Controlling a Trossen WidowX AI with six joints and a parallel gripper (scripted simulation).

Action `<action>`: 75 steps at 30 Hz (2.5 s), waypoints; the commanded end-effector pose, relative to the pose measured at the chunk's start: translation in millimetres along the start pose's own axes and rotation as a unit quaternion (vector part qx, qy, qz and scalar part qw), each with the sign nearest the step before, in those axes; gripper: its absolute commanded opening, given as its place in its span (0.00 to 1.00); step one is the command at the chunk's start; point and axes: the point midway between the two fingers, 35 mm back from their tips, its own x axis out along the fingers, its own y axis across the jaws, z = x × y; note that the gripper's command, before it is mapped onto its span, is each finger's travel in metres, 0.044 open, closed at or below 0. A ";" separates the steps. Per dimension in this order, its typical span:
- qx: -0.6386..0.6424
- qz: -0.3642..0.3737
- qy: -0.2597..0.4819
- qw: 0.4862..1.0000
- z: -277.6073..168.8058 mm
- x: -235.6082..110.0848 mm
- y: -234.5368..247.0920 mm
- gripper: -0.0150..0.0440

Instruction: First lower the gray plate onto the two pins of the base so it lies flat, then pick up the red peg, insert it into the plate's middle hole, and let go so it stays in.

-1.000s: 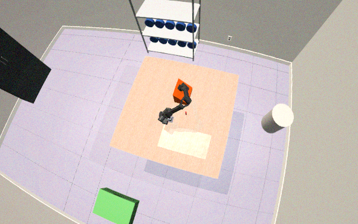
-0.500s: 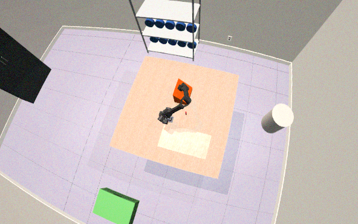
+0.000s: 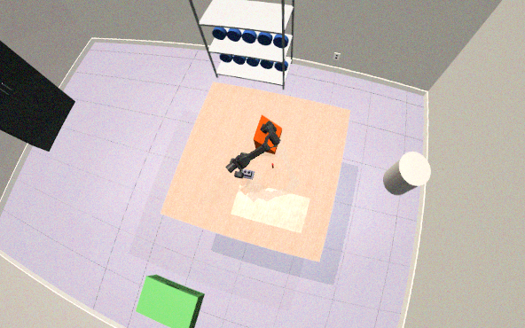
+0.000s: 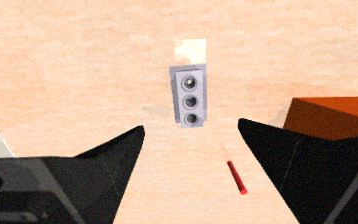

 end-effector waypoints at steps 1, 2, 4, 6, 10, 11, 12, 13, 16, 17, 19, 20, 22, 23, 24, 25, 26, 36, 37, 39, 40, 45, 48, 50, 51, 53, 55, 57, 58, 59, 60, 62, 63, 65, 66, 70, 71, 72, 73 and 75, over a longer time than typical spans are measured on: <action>-0.010 -0.007 0.000 1.000 -10.2 -1.9 -2.8 1.00; -0.021 -0.007 -0.001 1.000 -22.3 -3.4 -4.7 1.00; -0.046 -0.008 -0.002 0.999 -50.8 -6.0 -11.2 1.00; -0.072 -0.008 -0.003 0.997 -77.9 -7.6 -20.4 1.00; -0.121 -0.008 -0.001 0.993 -126.1 -8.1 -45.0 1.00; -0.133 -0.008 -0.001 0.991 -136.2 -7.7 -51.8 1.00; -0.145 -0.008 0.000 0.989 -145.8 -7.2 -59.0 1.00; -0.156 -0.008 0.001 0.988 -155.0 -6.5 -66.6 1.00; -0.191 -0.008 0.005 0.982 -179.4 -3.6 -90.9 1.00; -0.199 -0.008 0.006 0.980 -185.0 -2.8 -97.2 1.00; -0.206 -0.008 0.007 0.979 -189.4 -2.0 -102.4 1.00; -0.206 -0.008 0.007 0.979 -191.6 -2.0 -102.6 1.00; -0.206 -0.008 0.007 0.979 -193.2 -2.1 -102.8 1.00; -0.206 -0.008 0.007 0.979 -193.2 -2.1 -102.8 1.00; -0.206 -0.008 0.007 0.979 -193.2 -2.1 -102.8 1.00; -0.206 -0.008 0.007 0.979 -193.2 -2.1 -102.8 1.00; -0.206 -0.008 0.007 0.979 -193.2 0.5 -102.7 1.00; -0.206 -0.008 0.008 0.979 -195.2 39.9 -103.8 1.00; -0.206 -0.008 0.008 0.979 -195.6 43.5 -104.0 1.00; -0.206 -0.008 0.009 0.979 -195.8 44.7 -104.0 1.00; -0.206 -0.008 0.009 0.979 -195.8 44.7 -104.0 1.00; -0.207 -0.008 0.008 0.978 -195.9 50.3 -103.7 1.00; -0.207 -0.009 0.008 0.978 -196.0 55.1 -103.5 1.00; -0.208 -0.009 0.008 0.978 -196.1 58.3 -103.3 1.00; -0.207 -0.009 0.008 0.978 -196.1 59.9 -103.3 1.00; -0.207 -0.009 0.008 0.978 -196.1 63.1 -103.2 1.00; -0.207 -0.009 0.008 0.978 -196.2 66.3 -103.1 1.00; -0.207 -0.009 0.008 0.978 -196.3 69.5 -103.1 1.00; -0.207 -0.009 0.008 0.978 -196.4 71.1 -103.1 1.00; -0.207 -0.009 0.008 0.978 -196.4 72.7 -103.2 1.00; -0.207 -0.009 0.008 0.978 -196.5 74.2 -103.2 1.00; -0.207 -0.008 0.008 0.978 -196.7 77.4 -103.3 1.00; -0.207 -0.008 0.008 0.978 -196.8 79.0 -103.4 1.00; -0.207 -0.008 0.008 0.978 -196.9 82.1 -103.6 1.00; -0.207 -0.008 0.009 0.978 -197.0 83.7 -103.7 1.00; -0.206 -0.008 0.009 0.978 -197.5 89.9 -104.2 1.00; -0.206 -0.008 0.009 0.978 -197.6 91.5 -104.4 1.00; -0.206 -0.008 0.009 0.978 -197.8 93.0 -104.5 1.00; -0.206 -0.008 0.009 0.978 -197.9 94.6 -104.7 1.00; -0.206 -0.008 0.010 0.979 -198.2 97.6 -105.1 1.00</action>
